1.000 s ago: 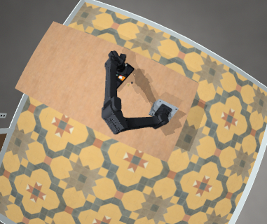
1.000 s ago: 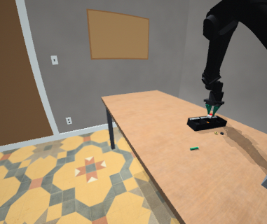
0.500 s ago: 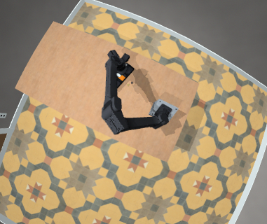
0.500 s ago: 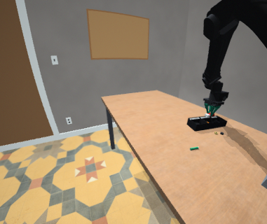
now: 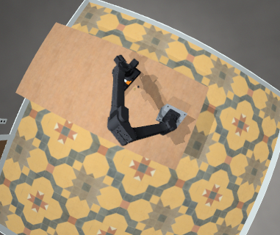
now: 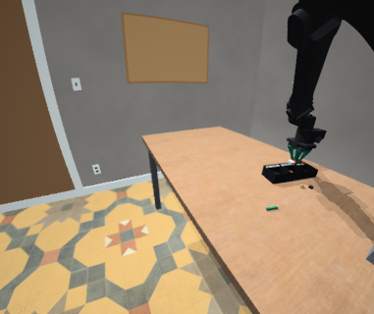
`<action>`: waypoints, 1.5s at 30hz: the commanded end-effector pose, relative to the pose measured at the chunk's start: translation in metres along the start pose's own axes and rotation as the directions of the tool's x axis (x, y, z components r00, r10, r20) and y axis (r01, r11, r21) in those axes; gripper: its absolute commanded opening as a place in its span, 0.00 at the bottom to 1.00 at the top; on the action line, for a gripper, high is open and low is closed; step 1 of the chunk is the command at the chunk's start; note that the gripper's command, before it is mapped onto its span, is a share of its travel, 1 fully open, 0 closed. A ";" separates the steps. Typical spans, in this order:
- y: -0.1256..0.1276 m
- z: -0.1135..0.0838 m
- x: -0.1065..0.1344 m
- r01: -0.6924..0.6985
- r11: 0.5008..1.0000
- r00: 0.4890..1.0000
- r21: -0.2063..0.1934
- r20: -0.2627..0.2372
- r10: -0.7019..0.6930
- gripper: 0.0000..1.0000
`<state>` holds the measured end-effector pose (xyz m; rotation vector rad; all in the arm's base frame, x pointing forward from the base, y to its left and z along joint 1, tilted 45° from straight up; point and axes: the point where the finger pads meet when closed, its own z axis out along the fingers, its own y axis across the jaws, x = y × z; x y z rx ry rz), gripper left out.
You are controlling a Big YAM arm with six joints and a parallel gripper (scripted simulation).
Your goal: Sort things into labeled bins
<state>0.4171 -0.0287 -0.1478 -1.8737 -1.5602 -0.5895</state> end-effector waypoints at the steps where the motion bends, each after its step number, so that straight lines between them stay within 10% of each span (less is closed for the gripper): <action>1: 0.005 -0.019 -0.004 -0.018 0.999 1.000 -0.047 0.006 0.019 0.18; 45: 0.006 0.036 0.011 0.007 1.000 1.000 -0.018 0.008 -0.007 0.18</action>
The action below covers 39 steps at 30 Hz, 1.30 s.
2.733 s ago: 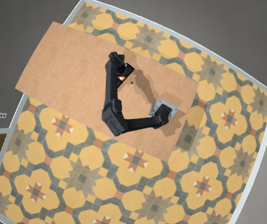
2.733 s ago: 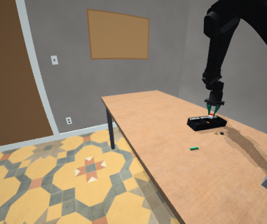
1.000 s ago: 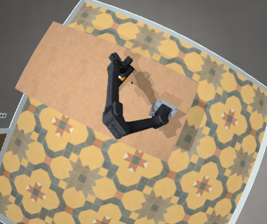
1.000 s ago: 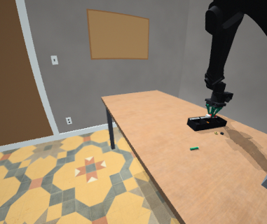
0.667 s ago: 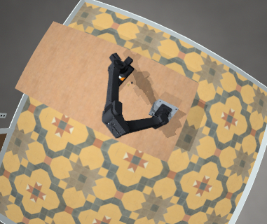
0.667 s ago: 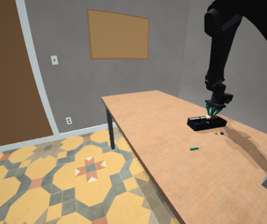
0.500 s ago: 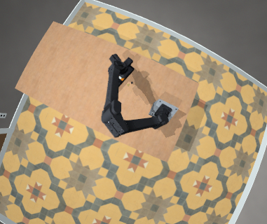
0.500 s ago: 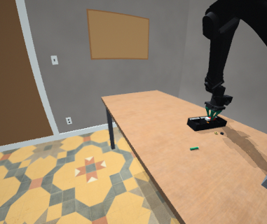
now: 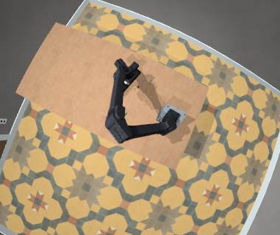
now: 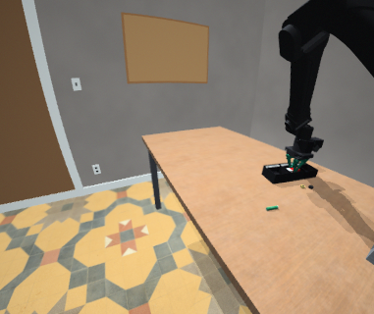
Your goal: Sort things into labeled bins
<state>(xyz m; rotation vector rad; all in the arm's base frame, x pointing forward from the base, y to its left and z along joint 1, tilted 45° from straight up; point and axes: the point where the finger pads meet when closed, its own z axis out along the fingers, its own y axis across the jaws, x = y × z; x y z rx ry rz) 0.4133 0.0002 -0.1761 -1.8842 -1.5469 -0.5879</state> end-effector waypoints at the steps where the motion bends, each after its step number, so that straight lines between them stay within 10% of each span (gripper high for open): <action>1: 0.007 -0.004 0.011 0.020 1.000 1.000 -0.015 0.009 -0.020 0.18; 39: 0.016 -0.002 0.011 0.032 0.999 0.999 -0.023 0.010 -0.031 0.29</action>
